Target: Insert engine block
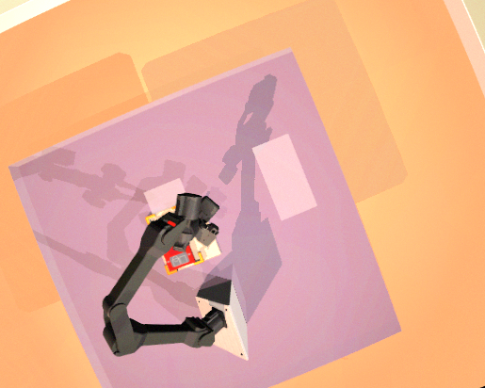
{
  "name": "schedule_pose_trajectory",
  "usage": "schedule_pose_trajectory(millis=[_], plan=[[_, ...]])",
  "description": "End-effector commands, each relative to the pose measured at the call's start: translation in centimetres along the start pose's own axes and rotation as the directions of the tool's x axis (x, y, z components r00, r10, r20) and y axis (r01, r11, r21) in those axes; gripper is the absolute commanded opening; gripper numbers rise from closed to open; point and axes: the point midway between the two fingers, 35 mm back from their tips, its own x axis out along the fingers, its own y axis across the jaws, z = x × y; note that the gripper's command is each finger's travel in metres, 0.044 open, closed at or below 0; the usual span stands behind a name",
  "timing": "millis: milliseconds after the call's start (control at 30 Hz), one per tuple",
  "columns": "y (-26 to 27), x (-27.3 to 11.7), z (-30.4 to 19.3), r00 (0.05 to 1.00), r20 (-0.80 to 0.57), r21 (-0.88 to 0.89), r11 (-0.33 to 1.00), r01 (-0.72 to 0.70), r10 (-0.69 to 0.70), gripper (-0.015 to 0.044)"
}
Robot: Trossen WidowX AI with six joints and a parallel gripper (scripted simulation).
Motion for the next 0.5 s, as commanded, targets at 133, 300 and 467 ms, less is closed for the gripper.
schedule_pose_trajectory(millis=[133, 300, 467], plan=[[-1.7, 0.7, -1.0, 1.000, 0.000, -0.287, 0.958, 0.002, -0.002, 0.0000], [-2.6, 1.0, -1.5, 1.000, 0.000, -0.448, 0.894, 0.001, -0.001, 0.0000], [-3.5, 1.4, -2.0, 1.000, -0.001, -0.595, 0.804, 0.000, -0.001, 0.0000]])
